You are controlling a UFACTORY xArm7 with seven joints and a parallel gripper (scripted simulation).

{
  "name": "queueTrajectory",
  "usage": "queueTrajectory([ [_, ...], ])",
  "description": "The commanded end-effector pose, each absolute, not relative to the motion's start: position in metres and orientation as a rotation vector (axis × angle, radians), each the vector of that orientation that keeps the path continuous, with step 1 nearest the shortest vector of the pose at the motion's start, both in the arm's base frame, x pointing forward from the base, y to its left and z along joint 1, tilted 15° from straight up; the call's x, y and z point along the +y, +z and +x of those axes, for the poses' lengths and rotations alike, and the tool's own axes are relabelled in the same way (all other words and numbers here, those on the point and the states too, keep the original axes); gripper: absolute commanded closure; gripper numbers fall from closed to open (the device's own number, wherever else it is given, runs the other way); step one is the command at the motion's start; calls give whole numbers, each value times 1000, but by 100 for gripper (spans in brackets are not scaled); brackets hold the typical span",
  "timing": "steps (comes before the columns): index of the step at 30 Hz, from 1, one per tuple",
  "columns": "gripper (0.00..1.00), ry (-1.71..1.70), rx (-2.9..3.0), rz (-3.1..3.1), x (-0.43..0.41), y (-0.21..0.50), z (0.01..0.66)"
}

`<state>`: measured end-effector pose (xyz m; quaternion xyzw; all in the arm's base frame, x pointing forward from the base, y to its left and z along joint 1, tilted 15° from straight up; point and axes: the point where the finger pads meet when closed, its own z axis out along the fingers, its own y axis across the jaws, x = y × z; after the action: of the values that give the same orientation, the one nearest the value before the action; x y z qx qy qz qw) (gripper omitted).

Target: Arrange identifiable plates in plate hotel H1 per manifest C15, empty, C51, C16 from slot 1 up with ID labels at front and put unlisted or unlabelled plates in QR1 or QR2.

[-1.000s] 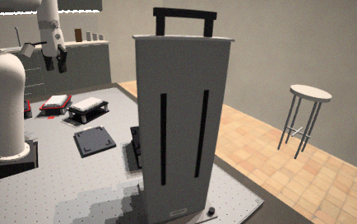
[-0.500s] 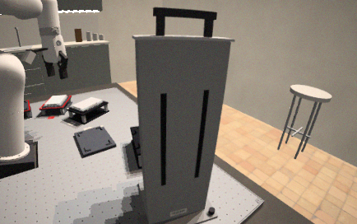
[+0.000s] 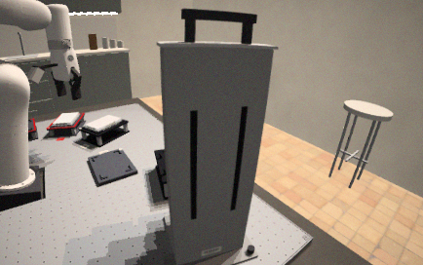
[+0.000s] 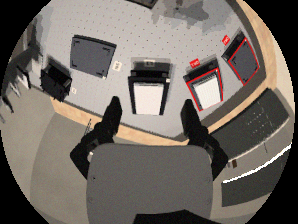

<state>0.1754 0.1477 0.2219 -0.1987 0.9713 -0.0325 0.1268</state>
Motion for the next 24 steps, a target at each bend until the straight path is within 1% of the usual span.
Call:
queueTrajectory([
  [1,0,-93,2824,-580,148,219,177],
  [24,0,-93,2825,-580,148,186,186],
])
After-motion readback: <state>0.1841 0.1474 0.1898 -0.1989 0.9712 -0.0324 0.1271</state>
